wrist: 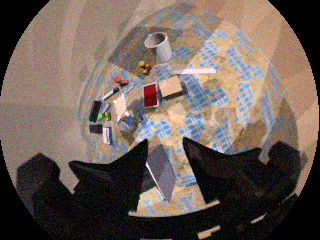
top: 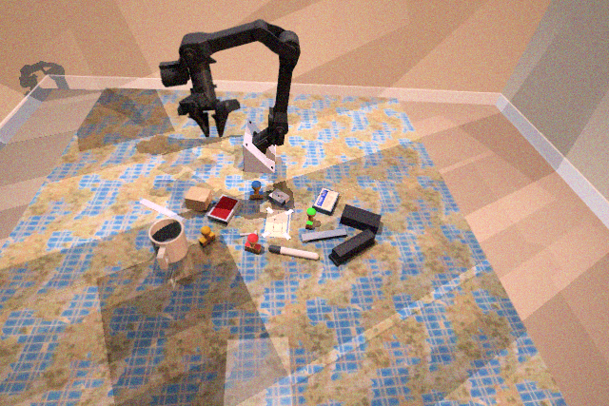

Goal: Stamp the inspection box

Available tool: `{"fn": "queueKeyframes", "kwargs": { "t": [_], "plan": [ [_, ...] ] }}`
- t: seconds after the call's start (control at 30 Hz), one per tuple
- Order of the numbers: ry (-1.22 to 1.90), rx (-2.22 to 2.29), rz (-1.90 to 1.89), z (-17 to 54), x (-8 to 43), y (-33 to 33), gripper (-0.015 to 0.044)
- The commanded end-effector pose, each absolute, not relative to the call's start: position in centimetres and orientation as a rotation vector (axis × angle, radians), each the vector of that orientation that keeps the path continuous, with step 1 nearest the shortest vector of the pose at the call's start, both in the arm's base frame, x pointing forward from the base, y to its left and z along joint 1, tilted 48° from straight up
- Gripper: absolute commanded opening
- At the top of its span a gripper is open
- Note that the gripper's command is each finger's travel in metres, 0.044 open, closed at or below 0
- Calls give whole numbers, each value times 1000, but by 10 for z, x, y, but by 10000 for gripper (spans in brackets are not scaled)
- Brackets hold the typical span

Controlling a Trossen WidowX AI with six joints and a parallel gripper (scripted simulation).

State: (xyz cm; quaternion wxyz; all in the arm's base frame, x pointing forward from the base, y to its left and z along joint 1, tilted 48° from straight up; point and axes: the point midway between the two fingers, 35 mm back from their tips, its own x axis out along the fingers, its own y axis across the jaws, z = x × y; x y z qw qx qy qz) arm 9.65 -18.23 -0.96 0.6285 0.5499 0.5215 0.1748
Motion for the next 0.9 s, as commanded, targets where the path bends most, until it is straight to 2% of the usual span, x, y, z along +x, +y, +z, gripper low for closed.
{"fn": "queueKeyframes", "kwargs": {
  "t": [0.0, 0.23, 0.43, 0.73, 0.87],
  "plan": [
    [1306, 1132, 391, 13, 149, -177, 216],
    [1409, 928, 433, 54, 226, -131, 216],
    [1439, 776, 508, 94, 270, -67, 216],
    [1436, 594, 686, 157, 287, 49, 216],
    [1434, 574, 715, 170, 286, 70, 216]
  ]
}}
